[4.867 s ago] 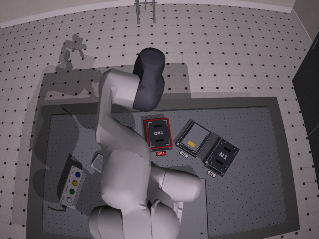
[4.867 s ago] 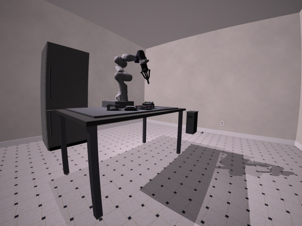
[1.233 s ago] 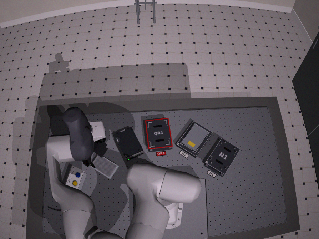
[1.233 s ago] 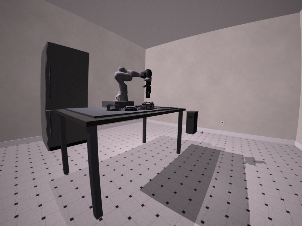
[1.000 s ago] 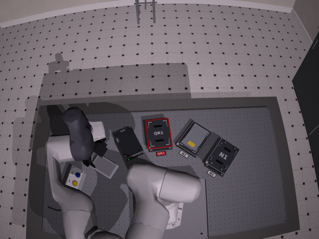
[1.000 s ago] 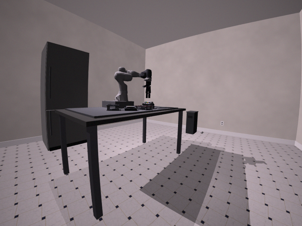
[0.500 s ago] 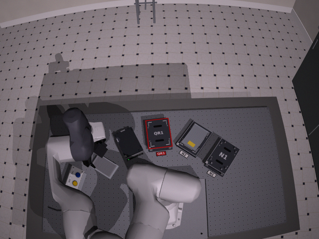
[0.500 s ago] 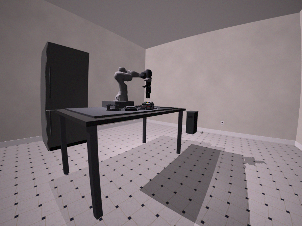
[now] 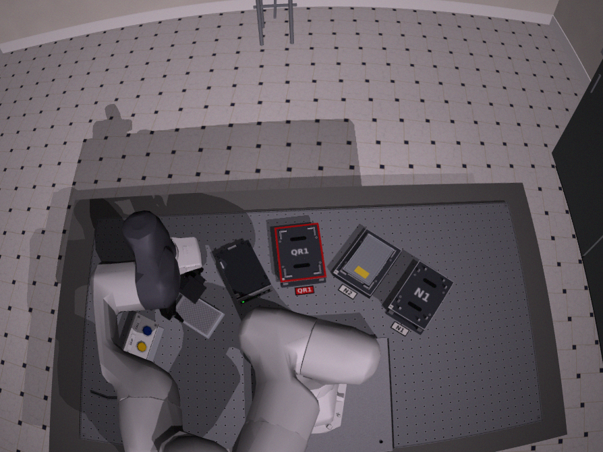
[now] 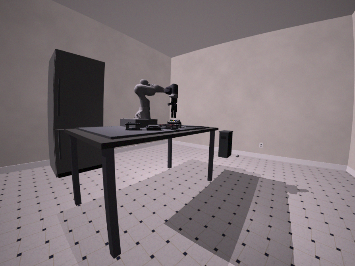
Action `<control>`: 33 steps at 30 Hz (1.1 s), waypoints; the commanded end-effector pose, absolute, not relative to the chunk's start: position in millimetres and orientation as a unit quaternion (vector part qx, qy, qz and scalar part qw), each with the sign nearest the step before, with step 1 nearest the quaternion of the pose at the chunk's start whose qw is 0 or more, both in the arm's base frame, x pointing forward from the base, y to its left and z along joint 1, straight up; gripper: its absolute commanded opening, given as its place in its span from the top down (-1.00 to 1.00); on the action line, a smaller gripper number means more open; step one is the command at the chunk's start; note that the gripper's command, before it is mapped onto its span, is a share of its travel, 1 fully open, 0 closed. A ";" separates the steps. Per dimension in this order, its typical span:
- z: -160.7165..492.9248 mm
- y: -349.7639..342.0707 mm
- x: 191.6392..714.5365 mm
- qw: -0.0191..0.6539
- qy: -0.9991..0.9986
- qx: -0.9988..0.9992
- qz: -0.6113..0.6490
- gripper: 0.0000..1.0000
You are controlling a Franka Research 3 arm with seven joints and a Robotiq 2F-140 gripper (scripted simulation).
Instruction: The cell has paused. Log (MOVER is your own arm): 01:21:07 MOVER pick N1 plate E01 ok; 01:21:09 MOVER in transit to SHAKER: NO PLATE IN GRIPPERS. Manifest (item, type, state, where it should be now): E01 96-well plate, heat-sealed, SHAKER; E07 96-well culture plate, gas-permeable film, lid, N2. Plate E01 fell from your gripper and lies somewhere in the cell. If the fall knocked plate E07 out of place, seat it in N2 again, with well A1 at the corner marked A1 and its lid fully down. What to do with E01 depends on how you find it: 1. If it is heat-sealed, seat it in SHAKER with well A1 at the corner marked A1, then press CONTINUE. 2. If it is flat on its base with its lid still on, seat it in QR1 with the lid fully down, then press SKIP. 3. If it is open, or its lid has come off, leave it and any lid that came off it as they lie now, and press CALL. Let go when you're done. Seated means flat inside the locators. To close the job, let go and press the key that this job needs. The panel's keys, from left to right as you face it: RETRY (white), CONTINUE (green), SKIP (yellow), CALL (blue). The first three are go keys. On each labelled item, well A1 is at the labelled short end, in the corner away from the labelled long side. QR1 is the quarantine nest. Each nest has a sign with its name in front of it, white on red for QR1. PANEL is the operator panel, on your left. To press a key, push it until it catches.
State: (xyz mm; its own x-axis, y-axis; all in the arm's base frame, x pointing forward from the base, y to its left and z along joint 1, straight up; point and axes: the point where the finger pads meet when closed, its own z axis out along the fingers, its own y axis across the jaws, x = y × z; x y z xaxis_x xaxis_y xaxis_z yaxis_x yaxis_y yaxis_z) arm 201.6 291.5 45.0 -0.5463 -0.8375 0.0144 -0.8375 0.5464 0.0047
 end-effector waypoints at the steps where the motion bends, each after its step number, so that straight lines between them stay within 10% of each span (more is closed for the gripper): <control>1: 35.2 294.1 204.3 0.002 -0.878 0.478 -0.002 -0.40; 33: -28.0 294.2 204.0 0.002 -0.878 0.478 -0.002 -0.40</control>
